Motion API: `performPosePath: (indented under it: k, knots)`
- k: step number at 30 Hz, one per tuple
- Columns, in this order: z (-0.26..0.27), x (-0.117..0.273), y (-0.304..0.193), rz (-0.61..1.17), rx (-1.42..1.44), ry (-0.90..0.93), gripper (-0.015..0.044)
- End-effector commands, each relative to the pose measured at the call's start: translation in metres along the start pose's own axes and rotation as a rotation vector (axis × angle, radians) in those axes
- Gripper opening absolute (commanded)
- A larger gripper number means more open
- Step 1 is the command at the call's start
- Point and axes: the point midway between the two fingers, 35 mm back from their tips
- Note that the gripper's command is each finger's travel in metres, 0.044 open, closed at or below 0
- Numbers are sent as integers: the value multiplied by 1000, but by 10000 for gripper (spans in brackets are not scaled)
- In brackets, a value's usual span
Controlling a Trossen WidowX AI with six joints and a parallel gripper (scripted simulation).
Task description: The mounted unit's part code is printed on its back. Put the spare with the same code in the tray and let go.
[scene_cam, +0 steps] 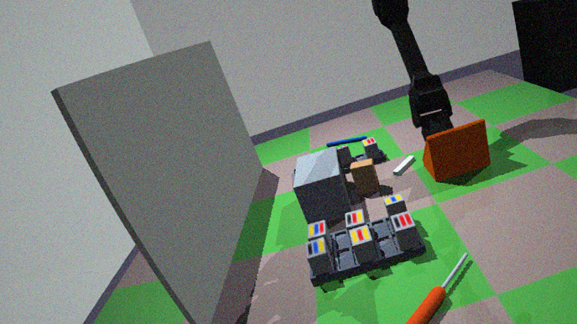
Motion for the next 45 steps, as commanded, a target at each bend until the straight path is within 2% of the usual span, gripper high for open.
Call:
performPosePath:
  k: [1, 12, 24, 30, 37, 45]
  knots:
    - [-76, 1, 0, 30, -193, -173, 440]
    - [-242, 33, -47, 132, -652, -561, 440]
    - [-377, 104, -158, 280, -1141, -941, 440]
    - [-420, 149, -230, 411, -1351, -1136, 440]
    - [-446, 204, -318, 599, -1556, -1336, 440]
    - [-447, 211, -330, 628, -1581, -1362, 440]
Point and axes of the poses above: the point midway between the two fingers, 35 mm back from their tips, its own x axis back along the fingers, its own z axis across the jaws, y = z × x, and after that the axes turned 8 degrees about -x, right-handed
